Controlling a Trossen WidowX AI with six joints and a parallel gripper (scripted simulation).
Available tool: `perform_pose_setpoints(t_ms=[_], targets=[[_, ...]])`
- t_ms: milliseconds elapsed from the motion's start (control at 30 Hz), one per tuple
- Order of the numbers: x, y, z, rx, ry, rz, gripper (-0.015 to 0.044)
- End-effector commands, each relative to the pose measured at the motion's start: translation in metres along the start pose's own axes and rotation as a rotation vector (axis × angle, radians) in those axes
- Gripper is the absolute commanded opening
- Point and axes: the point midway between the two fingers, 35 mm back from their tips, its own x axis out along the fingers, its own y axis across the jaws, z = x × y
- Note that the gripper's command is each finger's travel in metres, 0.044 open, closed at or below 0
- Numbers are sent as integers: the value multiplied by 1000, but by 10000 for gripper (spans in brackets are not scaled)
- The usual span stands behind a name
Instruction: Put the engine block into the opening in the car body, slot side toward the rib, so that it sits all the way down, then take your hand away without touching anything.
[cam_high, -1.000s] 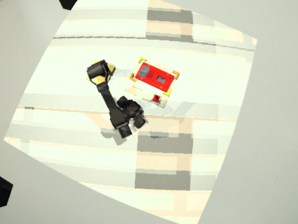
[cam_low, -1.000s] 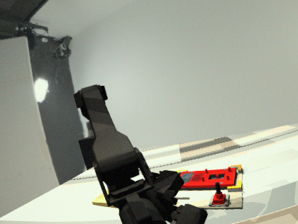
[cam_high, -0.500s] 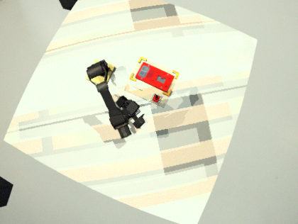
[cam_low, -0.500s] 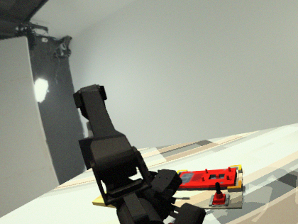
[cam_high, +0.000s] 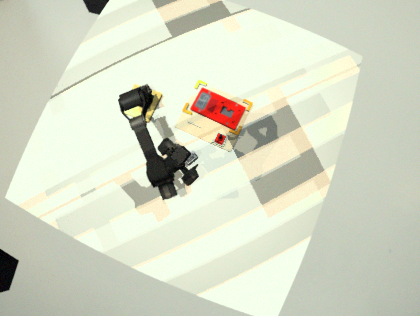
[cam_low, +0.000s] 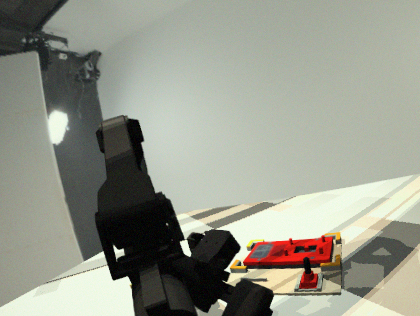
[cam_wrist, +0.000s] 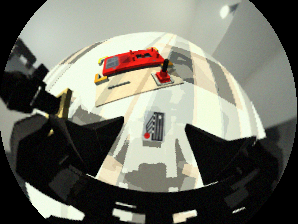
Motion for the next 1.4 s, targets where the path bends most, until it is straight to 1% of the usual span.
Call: perform_pose_setpoints(t_ms=[0,500,933,1367], targets=[[0,0,0,1,0,-1,440],[0,0,0,23,5,1,440],[4,2,4,443,108,16,440],[7,4,7,866,216,-26,440]])
